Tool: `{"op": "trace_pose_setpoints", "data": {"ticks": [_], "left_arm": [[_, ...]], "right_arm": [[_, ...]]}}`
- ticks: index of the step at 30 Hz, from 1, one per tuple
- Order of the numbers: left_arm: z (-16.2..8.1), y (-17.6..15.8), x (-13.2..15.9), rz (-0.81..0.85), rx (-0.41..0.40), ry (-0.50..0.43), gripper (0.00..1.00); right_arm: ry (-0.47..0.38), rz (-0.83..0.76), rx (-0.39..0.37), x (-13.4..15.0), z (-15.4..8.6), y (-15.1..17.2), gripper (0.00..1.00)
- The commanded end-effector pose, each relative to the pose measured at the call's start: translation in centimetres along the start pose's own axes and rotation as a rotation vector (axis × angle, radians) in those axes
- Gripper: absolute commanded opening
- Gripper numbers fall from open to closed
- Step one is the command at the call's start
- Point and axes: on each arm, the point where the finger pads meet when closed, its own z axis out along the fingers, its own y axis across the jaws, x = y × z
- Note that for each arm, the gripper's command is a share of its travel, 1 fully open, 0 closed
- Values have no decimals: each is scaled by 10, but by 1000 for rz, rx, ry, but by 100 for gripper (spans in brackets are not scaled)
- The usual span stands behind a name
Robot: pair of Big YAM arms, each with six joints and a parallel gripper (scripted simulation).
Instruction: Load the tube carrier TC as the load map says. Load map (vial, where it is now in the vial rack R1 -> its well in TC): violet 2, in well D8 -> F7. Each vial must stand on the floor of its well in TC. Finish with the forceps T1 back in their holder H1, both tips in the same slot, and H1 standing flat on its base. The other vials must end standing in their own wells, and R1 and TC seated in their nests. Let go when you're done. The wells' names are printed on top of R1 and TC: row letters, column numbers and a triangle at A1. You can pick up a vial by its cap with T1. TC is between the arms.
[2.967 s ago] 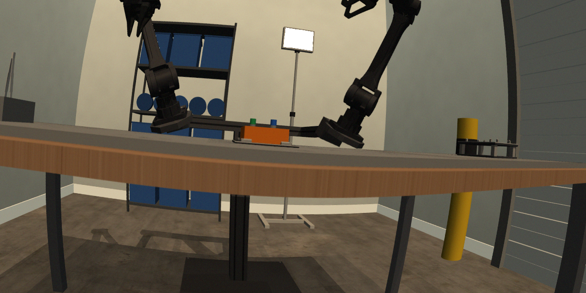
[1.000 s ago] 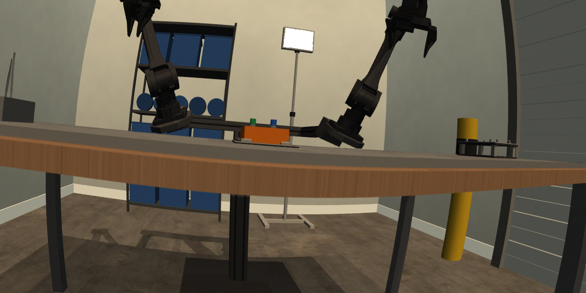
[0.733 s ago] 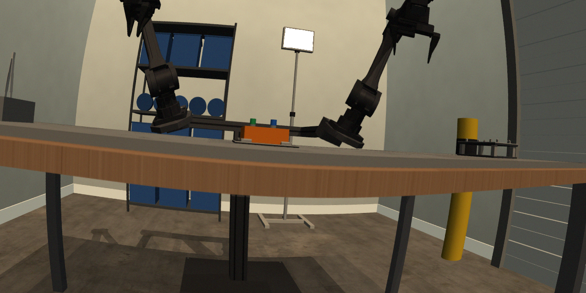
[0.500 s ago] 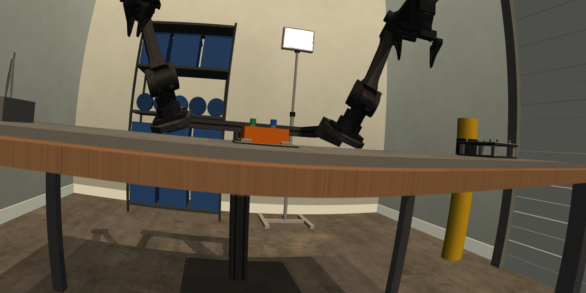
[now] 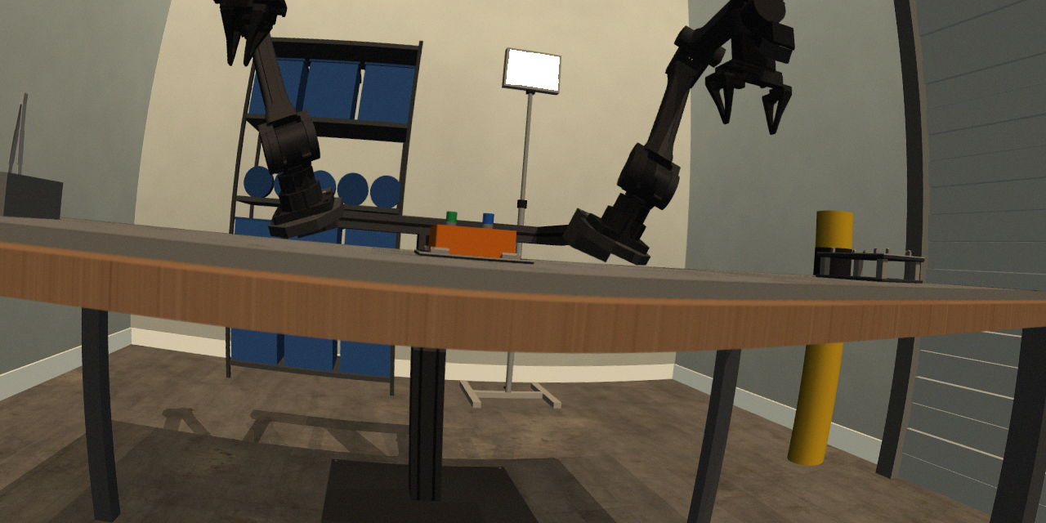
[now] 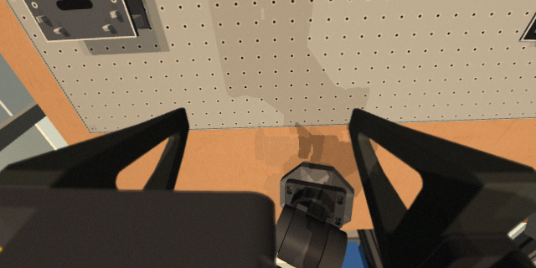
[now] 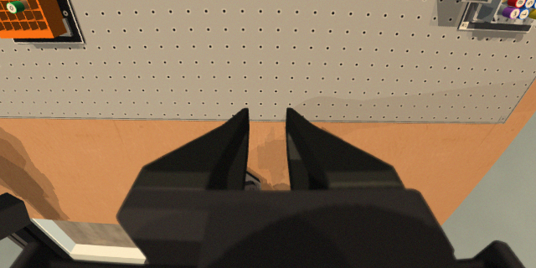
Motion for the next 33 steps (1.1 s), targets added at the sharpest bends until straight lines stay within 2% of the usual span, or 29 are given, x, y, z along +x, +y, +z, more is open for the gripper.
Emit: {"op": "trace_pose_setpoints", "data": {"ticks": [1,3,4,7,8,33], "left_arm": [[-21,9,-20,-92,5,-70,100],[-21,9,-20,-92,5,-70,100],[1,-1,-6,-57,-2,-11,100],[-1,-1,-6,-56,-2,-10,100],[-12,4,-10,-60,4,-37,100],[-12,4,-10,-60,4,-37,100]], "right_arm": [[-24,21,-3,-8,-9,-3,23],[-24,21,-3,-8,-9,-3,23],[-24,21,-3,-8,-9,-3,23],[-24,21,-3,-8,-9,-3,23],[-24,21,-3,-8,-9,-3,23],[-24,21,-3,-8,-9,-3,23]]}}
